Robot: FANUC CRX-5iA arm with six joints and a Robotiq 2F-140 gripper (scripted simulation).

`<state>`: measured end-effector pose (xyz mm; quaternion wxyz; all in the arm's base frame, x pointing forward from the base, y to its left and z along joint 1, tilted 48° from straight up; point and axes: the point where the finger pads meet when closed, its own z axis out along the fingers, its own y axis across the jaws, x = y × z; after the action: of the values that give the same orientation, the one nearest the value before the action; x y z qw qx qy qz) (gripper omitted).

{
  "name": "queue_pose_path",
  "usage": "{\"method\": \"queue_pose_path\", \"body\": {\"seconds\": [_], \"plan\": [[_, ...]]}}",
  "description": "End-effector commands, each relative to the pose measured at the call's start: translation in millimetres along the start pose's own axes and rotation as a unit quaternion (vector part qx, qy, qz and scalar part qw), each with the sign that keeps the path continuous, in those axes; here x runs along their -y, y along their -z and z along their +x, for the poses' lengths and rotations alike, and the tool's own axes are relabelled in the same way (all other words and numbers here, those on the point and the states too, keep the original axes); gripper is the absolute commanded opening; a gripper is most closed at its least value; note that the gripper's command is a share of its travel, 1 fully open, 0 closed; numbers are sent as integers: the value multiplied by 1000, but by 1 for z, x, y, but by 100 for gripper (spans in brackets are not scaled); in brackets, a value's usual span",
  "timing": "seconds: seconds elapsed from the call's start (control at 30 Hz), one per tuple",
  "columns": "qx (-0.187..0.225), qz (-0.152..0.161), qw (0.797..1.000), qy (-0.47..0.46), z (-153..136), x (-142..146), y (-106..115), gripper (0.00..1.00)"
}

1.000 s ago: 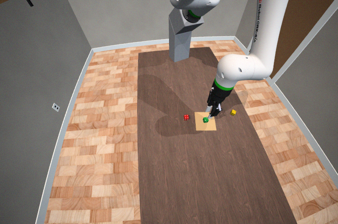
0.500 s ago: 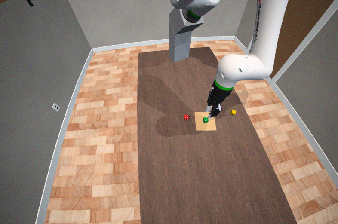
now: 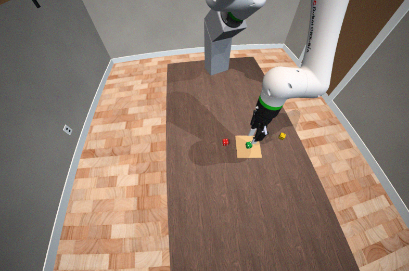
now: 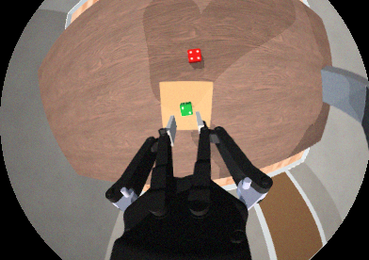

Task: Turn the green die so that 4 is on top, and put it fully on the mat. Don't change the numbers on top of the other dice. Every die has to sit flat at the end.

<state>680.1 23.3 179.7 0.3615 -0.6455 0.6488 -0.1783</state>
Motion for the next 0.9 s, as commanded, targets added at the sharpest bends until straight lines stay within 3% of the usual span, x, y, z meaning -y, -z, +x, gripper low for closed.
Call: {"method": "queue_pose_path", "body": {"seconds": [0.0, 0.87], "plan": [[0, 0, 1000, 0, 0, 0, -3, 35], [0, 0, 1000, 0, 0, 0, -37, 35]]}}
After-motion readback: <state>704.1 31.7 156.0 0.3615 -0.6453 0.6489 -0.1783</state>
